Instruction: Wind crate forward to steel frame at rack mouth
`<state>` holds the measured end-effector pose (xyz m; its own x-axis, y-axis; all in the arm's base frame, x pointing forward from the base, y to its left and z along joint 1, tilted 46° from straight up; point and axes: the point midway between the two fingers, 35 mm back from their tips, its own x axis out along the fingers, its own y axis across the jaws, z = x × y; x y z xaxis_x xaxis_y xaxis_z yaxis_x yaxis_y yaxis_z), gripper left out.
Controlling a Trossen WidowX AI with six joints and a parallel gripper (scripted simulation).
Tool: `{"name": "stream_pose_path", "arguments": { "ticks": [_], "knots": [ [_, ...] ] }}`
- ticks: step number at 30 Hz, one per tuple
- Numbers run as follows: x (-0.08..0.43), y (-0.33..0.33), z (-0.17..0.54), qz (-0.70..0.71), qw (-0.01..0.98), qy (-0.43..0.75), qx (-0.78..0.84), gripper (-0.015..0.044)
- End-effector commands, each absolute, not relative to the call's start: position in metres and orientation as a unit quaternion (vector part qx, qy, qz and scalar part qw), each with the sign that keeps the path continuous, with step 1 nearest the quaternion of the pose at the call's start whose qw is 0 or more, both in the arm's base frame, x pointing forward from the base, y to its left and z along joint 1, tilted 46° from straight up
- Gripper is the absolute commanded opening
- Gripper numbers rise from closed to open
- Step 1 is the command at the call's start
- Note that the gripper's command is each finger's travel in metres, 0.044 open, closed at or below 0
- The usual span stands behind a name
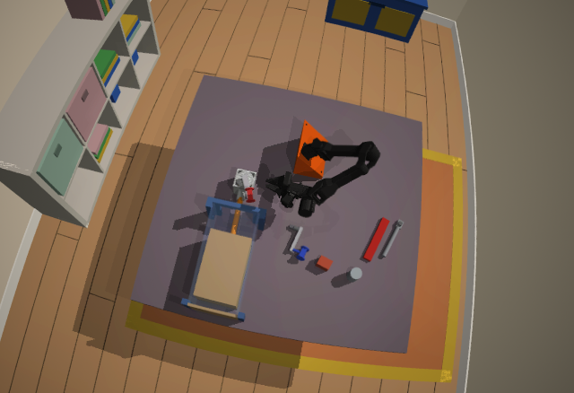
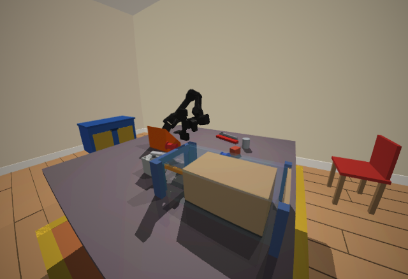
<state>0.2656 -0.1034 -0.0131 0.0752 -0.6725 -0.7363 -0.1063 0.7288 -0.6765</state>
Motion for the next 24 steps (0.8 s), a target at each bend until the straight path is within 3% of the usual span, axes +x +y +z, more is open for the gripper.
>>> {"name": "stream_pose_path", "arguments": {
  "ticks": [1, 18, 24],
  "knots": [
    [0.262, -0.109, -0.009, -0.205, 0.663, 0.65, -0.309, 0.024],
    [0.264, -0.106, -0.011, -0.208, 0.665, 0.648, -0.306, 0.024],
    [0.272, -0.124, -0.034, -0.277, 0.66, 0.693, -0.089, 0.0398]
  ]
}}
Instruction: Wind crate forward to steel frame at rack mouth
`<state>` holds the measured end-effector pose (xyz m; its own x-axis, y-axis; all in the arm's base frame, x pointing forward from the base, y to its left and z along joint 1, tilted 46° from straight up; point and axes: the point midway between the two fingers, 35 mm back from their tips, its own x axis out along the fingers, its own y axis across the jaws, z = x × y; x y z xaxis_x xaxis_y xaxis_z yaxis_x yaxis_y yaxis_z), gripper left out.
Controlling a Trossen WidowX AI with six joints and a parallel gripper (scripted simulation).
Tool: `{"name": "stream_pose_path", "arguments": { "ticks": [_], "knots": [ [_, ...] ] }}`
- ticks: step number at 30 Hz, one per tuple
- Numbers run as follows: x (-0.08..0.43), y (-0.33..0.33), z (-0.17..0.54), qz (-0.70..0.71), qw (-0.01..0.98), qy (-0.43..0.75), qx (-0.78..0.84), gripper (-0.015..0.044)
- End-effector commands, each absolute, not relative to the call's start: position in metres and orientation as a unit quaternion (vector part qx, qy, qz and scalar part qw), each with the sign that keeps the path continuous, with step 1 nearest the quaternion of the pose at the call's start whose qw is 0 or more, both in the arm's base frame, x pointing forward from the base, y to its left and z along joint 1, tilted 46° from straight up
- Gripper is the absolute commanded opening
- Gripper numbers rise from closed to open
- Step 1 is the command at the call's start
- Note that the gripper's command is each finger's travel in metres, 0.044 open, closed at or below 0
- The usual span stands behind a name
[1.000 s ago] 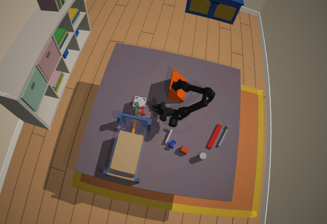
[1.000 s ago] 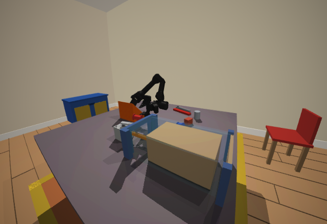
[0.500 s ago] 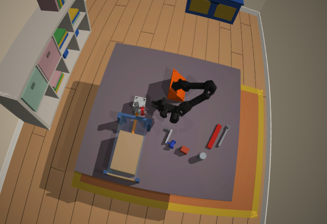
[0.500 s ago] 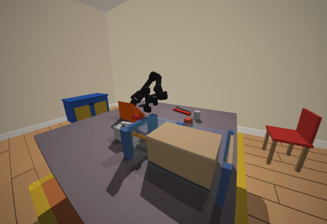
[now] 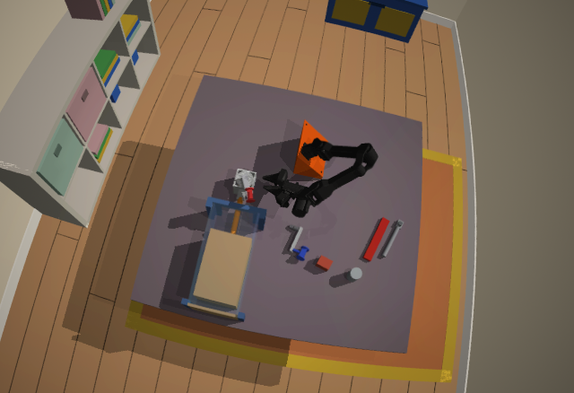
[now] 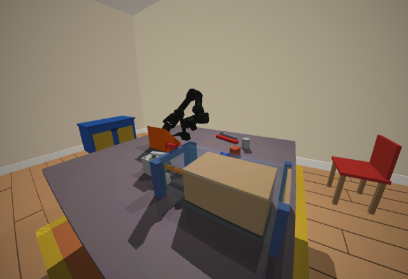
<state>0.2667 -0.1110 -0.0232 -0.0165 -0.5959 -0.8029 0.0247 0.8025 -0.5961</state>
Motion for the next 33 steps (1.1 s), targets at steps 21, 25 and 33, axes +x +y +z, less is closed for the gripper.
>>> {"name": "stream_pose_path", "arguments": {
  "ticks": [21, 25, 33],
  "knots": [
    [0.269, -0.211, -0.073, -0.579, -0.063, 0.463, 0.668, 0.044],
    [0.269, -0.211, -0.073, -0.579, -0.063, 0.463, 0.668, 0.044],
    [0.269, -0.211, -0.073, -0.579, -0.063, 0.463, 0.668, 0.044]
  ]
}}
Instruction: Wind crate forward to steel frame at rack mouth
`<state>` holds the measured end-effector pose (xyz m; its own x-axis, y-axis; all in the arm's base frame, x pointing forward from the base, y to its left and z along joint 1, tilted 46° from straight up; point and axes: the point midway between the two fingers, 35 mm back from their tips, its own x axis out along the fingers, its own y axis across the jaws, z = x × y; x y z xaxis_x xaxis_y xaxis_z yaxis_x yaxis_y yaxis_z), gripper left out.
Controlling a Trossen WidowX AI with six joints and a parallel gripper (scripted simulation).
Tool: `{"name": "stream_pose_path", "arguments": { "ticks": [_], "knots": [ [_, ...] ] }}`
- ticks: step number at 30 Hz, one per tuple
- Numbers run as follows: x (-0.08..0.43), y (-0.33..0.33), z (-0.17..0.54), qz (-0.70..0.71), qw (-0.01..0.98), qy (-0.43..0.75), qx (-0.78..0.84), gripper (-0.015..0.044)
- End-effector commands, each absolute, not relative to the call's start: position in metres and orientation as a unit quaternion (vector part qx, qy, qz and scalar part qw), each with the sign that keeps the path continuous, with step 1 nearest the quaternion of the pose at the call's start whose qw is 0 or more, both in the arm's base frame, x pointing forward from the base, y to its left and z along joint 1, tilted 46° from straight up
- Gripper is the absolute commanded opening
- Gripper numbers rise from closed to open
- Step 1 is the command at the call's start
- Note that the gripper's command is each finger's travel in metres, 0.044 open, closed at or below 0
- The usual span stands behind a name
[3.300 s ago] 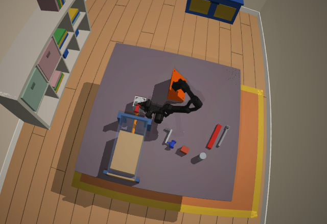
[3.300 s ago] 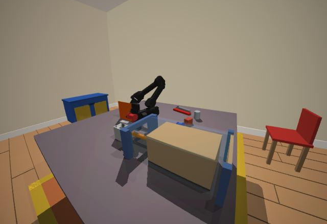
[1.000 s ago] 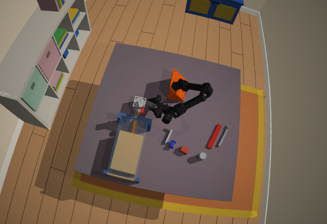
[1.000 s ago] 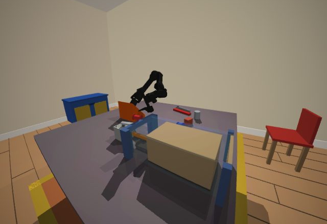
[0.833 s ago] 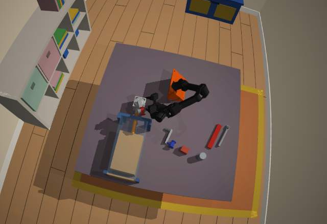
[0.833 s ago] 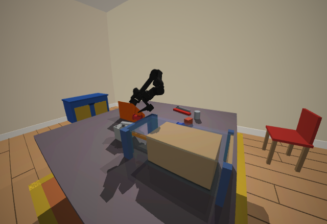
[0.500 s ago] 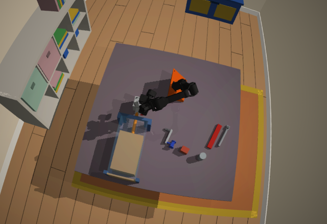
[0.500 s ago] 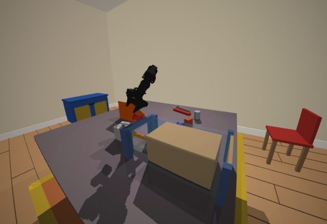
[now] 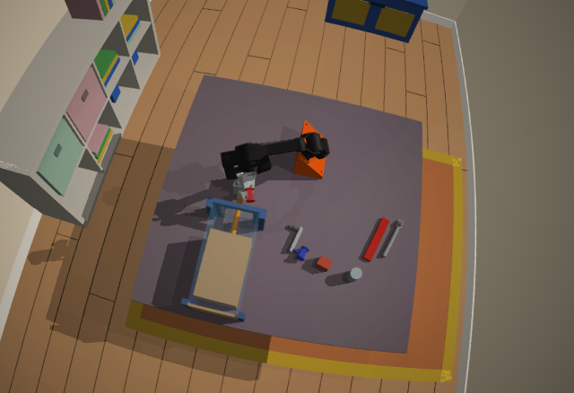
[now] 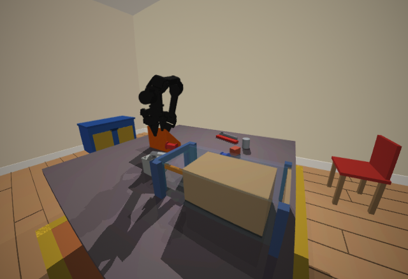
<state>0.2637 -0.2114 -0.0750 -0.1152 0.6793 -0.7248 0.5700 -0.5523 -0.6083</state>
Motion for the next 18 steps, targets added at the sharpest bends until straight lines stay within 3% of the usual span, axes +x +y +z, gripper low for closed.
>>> {"name": "stream_pose_path", "arguments": {
  "ticks": [1, 18],
  "knots": [
    [0.269, -0.211, -0.073, 0.579, 0.063, -0.463, -0.668, 0.044],
    [0.259, -0.146, -0.139, 0.578, 0.064, -0.464, -0.669, 0.044]
  ]
}}
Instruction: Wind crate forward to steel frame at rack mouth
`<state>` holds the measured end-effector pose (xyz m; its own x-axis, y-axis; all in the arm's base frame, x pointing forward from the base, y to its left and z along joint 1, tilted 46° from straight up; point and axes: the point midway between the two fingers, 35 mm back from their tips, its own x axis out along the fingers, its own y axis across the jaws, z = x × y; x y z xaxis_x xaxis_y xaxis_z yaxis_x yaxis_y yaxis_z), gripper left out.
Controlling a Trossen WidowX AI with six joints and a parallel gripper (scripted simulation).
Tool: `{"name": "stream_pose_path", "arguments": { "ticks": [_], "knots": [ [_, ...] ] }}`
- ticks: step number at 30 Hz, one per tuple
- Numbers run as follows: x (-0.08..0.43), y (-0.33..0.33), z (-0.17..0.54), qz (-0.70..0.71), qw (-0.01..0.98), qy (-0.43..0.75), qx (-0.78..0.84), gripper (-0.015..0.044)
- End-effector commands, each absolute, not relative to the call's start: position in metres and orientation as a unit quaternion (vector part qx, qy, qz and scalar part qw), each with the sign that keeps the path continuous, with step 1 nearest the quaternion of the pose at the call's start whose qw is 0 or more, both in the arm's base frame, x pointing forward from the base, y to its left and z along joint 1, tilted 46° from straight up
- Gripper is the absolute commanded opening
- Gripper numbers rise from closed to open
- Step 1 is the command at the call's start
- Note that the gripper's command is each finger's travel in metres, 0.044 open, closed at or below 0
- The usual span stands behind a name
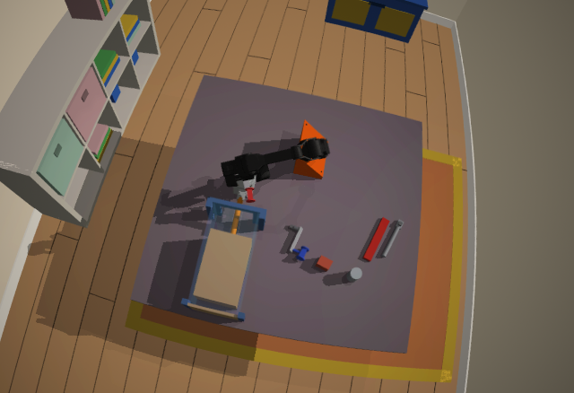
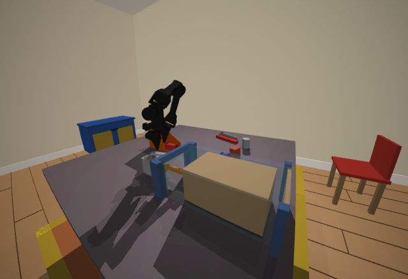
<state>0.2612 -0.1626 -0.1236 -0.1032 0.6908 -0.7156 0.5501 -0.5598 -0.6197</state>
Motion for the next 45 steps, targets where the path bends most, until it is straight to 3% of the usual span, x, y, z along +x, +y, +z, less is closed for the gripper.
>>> {"name": "stream_pose_path", "arguments": {
  "ticks": [1, 26, 39, 45],
  "knots": [
    [0.259, -0.144, -0.141, 0.578, 0.064, -0.464, -0.669, 0.044],
    [0.255, -0.119, -0.166, 0.577, 0.064, -0.464, -0.669, 0.044],
    [0.255, -0.124, -0.164, 0.579, 0.061, -0.463, -0.668, 0.0099],
    [0.255, -0.124, -0.164, 0.579, 0.061, -0.463, -0.668, 0.0059]
  ]
}}
